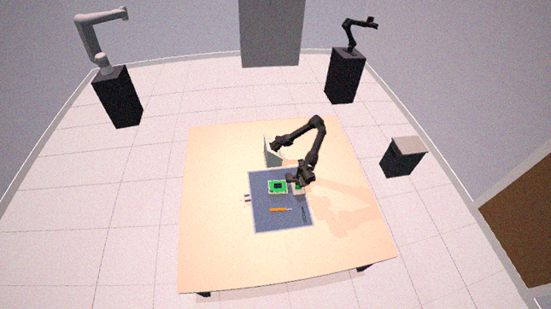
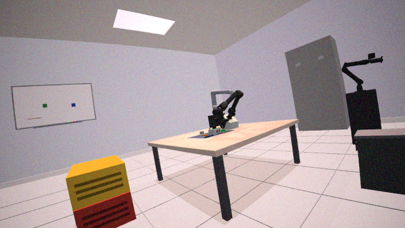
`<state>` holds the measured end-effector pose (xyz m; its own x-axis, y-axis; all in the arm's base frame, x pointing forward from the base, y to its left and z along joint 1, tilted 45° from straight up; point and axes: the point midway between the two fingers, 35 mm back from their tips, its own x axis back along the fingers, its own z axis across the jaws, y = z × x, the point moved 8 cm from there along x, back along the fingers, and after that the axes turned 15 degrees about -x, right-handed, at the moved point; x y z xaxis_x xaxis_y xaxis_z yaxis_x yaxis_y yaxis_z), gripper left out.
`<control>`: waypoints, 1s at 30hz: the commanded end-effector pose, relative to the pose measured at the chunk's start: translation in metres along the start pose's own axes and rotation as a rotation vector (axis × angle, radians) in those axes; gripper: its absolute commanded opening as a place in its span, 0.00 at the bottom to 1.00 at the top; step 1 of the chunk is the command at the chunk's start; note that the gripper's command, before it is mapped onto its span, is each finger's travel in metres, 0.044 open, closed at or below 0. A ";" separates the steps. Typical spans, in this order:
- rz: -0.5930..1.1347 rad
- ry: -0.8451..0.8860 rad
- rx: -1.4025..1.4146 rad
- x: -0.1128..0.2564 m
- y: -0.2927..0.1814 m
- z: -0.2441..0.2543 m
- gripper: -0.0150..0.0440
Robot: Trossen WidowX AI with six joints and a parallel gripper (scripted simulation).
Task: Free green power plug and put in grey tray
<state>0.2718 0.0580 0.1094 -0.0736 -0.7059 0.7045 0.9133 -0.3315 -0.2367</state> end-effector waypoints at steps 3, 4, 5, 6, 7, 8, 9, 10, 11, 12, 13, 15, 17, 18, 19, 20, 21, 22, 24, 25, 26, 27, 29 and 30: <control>0.011 -0.006 0.006 -0.006 -0.001 0.000 0.25; 0.000 0.000 0.000 0.000 0.000 0.000 0.25; 0.000 0.000 0.000 0.000 0.000 0.000 0.25; 0.000 0.000 0.000 0.000 0.000 0.000 0.25; 0.000 0.000 0.000 0.000 0.000 0.000 0.25; 0.000 0.000 0.000 0.000 0.000 0.000 0.25; 0.000 0.000 0.000 0.000 0.000 0.000 0.25; 0.000 0.000 0.000 0.000 0.000 0.000 0.25; 0.000 0.000 0.000 0.000 0.000 0.000 0.25; 0.000 0.000 0.000 0.000 0.000 0.000 0.25; 0.000 0.000 0.000 0.000 0.000 0.000 0.30; 0.000 0.000 0.000 0.000 0.000 0.000 0.39; 0.000 0.000 0.000 0.000 0.000 0.000 0.48; 0.000 0.000 0.000 0.000 0.000 0.000 0.52; 0.000 0.000 0.000 0.000 0.000 0.000 0.57; 0.000 0.000 0.000 0.000 0.000 0.000 0.61; 0.000 0.000 0.000 0.000 0.000 0.000 0.65; 0.000 0.000 0.000 0.000 0.000 0.000 0.70; 0.000 0.000 0.000 0.000 0.000 0.000 0.79; 0.000 0.000 0.000 0.000 0.000 0.000 0.83; 0.000 0.000 0.000 0.000 0.000 0.000 0.88; 0.000 0.000 0.000 0.000 0.000 0.000 0.92; 0.000 0.000 0.000 0.000 0.000 0.000 1.00; 0.000 0.000 0.000 0.000 0.000 0.000 1.00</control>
<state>0.2719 0.0581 0.1096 -0.0740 -0.7078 0.7025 0.9134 -0.3310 -0.2372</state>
